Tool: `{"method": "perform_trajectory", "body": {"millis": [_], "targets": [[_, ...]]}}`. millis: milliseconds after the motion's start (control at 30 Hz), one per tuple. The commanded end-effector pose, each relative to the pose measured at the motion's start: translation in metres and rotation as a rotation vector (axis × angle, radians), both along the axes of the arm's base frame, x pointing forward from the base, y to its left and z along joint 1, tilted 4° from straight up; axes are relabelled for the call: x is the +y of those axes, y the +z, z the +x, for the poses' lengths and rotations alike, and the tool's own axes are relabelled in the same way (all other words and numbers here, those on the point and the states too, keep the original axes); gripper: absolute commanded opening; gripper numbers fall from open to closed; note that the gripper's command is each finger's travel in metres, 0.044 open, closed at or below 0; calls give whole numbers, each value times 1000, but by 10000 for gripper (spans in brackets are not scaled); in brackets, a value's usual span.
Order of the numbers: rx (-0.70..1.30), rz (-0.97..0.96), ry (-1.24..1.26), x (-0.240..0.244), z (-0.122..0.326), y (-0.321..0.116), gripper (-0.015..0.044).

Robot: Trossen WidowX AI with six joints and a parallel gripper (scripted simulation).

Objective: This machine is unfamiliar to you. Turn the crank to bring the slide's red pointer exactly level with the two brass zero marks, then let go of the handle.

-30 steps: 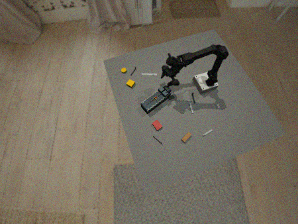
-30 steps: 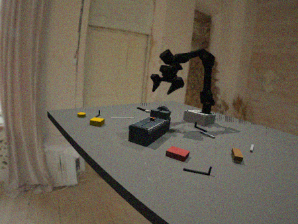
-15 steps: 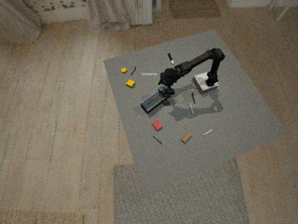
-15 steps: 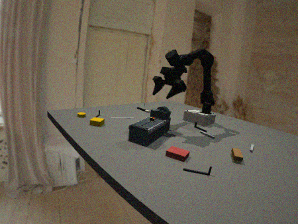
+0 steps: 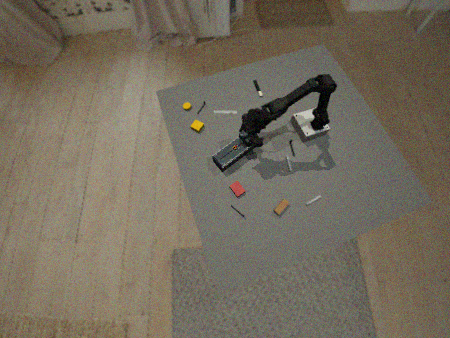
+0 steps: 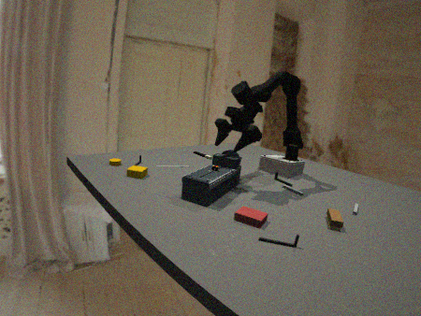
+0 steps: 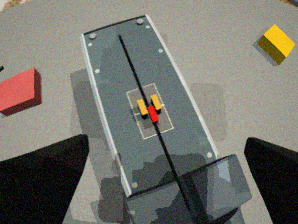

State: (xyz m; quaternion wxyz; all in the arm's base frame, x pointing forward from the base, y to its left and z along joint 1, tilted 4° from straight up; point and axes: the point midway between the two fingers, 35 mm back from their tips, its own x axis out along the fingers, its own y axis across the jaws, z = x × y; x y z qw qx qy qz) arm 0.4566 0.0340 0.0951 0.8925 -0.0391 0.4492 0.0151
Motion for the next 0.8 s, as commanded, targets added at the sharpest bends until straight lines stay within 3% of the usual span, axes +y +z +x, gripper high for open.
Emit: {"method": "perform_trajectory", "body": {"millis": [0, 200, 533, 767], "targets": [[-2, 1, -5, 0, 1, 0, 440], [-2, 1, -5, 0, 1, 1, 440], [-1, 1, 3, 2, 0, 52, 440], [10, 13, 133, -36, -26, 52, 440]]}}
